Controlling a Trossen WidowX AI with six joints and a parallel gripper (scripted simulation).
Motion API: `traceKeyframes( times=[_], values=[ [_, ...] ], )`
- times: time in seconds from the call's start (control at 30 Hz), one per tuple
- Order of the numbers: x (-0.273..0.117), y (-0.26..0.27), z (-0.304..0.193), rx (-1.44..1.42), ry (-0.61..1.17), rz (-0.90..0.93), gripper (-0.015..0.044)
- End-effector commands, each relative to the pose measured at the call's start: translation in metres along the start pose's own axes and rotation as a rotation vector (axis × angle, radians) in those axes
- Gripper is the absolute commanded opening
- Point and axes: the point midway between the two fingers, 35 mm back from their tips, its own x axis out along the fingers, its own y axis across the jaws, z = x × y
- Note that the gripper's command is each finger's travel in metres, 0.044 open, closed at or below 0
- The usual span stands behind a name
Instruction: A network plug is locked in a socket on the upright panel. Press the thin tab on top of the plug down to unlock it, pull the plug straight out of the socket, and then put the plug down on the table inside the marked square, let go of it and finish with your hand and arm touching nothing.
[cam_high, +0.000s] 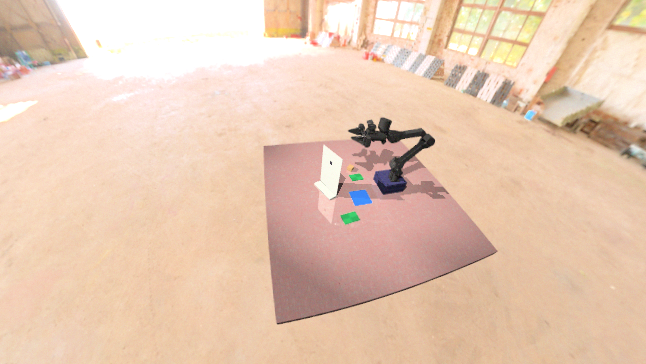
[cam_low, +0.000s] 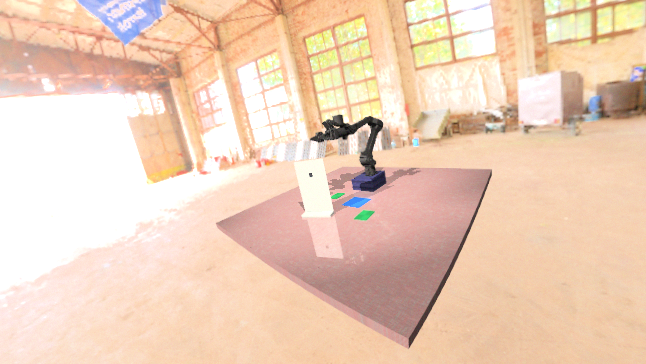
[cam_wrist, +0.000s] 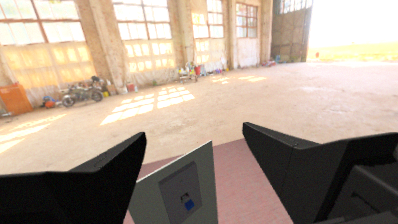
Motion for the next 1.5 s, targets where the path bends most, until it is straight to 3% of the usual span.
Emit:
traceKeyframes(
  times=[0.0, 0.3, 0.93, 1.47],
  values=[
    [0.001, 0.000, -0.001, 0.000, 0.005, 0.003, 0.0374],
    [0.021, -0.002, -0.059, 0.042, 0.247, 0.135, 0.0156],
    [0.012, -0.018, -0.160, 0.460, 0.685, 0.402, 0.0156],
    [-0.012, -0.047, -0.186, 1.046, 0.781, 0.531, 0.0156]
  ],
)
